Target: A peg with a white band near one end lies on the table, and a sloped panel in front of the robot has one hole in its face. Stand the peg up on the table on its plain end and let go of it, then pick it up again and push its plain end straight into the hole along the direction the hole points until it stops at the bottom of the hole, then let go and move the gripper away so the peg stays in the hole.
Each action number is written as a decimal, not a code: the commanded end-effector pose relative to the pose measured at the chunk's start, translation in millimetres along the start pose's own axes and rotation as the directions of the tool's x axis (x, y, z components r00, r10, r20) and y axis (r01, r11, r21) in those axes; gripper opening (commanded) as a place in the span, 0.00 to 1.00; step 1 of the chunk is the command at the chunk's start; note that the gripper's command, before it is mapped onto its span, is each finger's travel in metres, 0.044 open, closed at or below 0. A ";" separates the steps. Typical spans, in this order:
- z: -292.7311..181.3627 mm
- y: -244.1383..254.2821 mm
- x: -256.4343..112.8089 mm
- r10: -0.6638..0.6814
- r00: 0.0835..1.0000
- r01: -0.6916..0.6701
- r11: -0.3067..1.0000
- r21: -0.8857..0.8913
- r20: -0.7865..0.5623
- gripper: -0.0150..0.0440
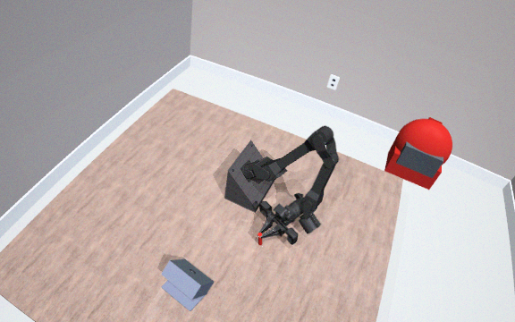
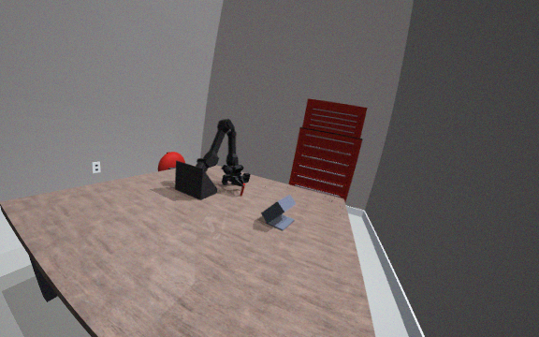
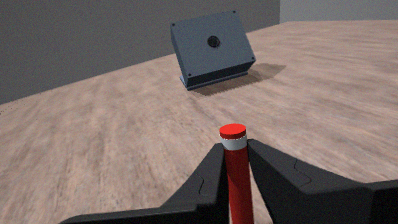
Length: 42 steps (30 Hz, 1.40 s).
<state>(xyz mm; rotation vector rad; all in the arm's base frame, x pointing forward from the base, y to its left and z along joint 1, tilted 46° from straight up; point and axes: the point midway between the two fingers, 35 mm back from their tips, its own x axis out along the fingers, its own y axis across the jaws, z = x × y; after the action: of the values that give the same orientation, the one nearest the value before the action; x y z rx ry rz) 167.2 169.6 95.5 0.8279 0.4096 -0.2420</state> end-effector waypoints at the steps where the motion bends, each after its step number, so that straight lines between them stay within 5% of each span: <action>1: -2.2 0.0 -1.1 0.000 1.000 0.000 1.000 0.000 0.000 0.34; 42: -4.4 -1.6 -7.6 0.003 1.000 -0.004 1.000 0.019 0.025 0.34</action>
<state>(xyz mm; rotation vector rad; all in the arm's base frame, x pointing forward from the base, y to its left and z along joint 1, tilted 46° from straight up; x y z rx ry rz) 159.9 170.3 96.0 0.8440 0.3819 -0.2533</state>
